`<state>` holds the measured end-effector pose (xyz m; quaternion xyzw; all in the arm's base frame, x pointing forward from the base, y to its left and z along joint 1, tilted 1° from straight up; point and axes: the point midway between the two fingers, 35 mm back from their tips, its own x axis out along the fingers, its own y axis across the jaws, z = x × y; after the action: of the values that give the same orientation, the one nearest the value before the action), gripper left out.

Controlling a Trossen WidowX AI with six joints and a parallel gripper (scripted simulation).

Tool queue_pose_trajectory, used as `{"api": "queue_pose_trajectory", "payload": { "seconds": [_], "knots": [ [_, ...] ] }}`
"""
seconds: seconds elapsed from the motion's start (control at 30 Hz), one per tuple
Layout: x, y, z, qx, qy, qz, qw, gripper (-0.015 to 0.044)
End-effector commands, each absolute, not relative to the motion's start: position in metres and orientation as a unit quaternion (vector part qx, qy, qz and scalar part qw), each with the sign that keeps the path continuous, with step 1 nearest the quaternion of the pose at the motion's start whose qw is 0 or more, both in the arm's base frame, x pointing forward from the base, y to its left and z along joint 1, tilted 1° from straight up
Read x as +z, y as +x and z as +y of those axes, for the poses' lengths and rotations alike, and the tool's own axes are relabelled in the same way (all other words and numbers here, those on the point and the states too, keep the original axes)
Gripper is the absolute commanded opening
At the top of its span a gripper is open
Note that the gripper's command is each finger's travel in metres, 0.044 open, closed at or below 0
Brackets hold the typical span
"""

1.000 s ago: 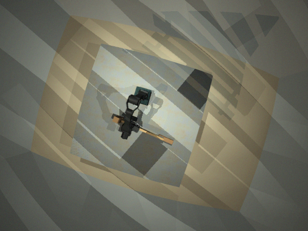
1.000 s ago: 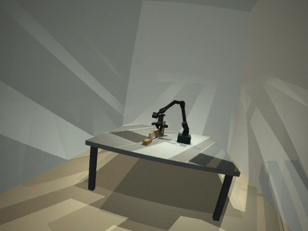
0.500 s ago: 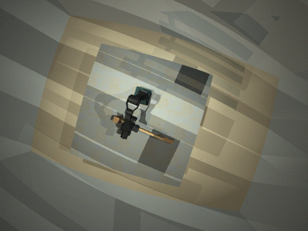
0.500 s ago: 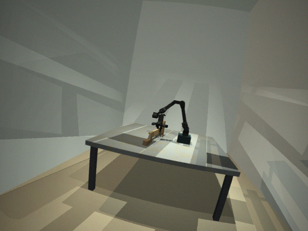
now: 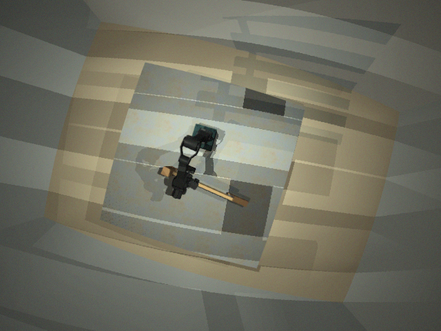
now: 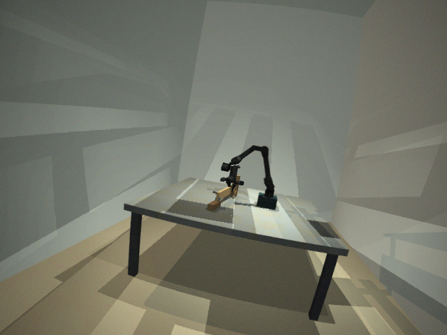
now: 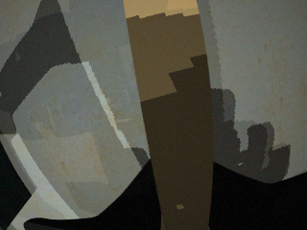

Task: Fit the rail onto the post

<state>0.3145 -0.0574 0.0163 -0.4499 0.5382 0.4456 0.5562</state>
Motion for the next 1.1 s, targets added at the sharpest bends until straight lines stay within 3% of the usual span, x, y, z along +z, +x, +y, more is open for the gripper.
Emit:
{"api": "queue_pose_trajectory", "payload": {
  "seconds": [0.0, 0.27, 0.83, 1.07],
  "knots": [
    [0.016, 0.314, -0.061, 0.444, -0.452, 0.538, 0.555, 0.0000],
    [0.016, 0.314, -0.063, 0.444, -0.452, 0.538, 0.555, 0.0000],
    [0.016, 0.314, -0.059, 0.446, -0.450, 0.538, 0.556, 0.0440],
    [0.022, 0.316, -0.052, 0.446, -0.450, 0.538, 0.556, 0.0440]
  ]
}}
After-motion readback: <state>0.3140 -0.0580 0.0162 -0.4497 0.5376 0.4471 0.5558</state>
